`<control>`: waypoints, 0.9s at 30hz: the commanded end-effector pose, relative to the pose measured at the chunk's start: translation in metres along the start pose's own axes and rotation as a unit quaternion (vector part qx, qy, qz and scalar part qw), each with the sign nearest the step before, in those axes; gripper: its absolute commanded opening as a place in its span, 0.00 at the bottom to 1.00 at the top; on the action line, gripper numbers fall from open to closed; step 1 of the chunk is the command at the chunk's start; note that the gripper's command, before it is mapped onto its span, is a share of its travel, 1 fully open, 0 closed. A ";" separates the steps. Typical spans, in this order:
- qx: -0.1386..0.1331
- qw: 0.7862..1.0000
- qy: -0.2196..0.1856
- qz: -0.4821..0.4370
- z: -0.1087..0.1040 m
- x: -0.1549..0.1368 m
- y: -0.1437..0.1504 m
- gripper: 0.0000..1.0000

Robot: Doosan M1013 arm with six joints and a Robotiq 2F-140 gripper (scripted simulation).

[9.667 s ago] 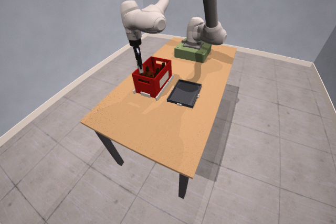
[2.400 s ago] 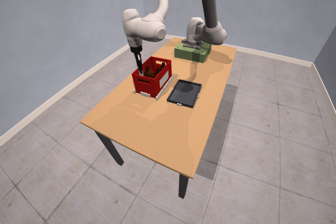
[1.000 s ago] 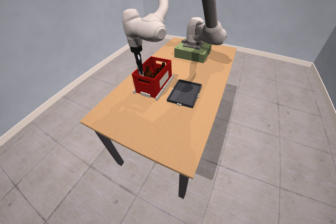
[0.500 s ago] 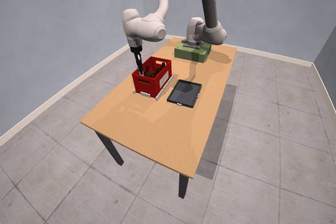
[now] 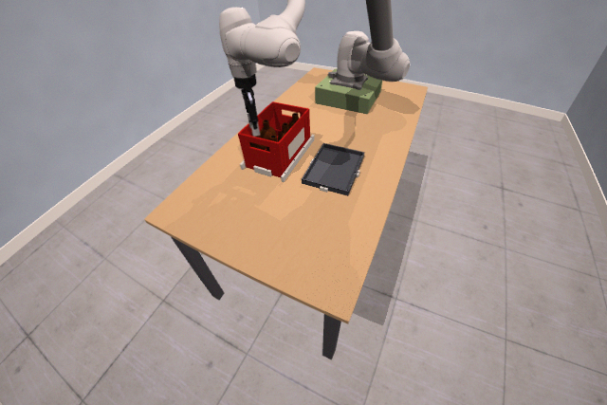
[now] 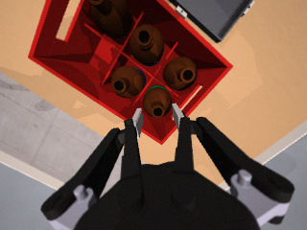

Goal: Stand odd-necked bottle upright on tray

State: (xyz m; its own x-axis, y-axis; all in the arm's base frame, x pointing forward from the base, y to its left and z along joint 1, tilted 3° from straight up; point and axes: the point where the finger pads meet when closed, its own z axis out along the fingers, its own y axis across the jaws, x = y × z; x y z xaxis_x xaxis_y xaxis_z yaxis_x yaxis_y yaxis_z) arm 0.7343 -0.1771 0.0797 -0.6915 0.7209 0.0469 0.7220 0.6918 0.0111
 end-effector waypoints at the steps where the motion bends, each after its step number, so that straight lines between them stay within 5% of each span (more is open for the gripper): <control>1: 0.000 1.000 -0.001 -0.001 -0.014 -0.002 -0.002 0.38; 14: 0.000 1.000 -0.001 -0.001 -0.053 -0.002 -0.002 0.38; 27: 0.000 1.000 -0.001 -0.001 -0.060 -0.002 -0.002 0.38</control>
State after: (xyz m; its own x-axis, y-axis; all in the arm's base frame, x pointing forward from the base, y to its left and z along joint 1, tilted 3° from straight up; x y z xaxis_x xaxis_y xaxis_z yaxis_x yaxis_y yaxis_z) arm 0.7362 -0.1785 0.1350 -0.6924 0.7199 0.0478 0.7211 0.6927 0.0126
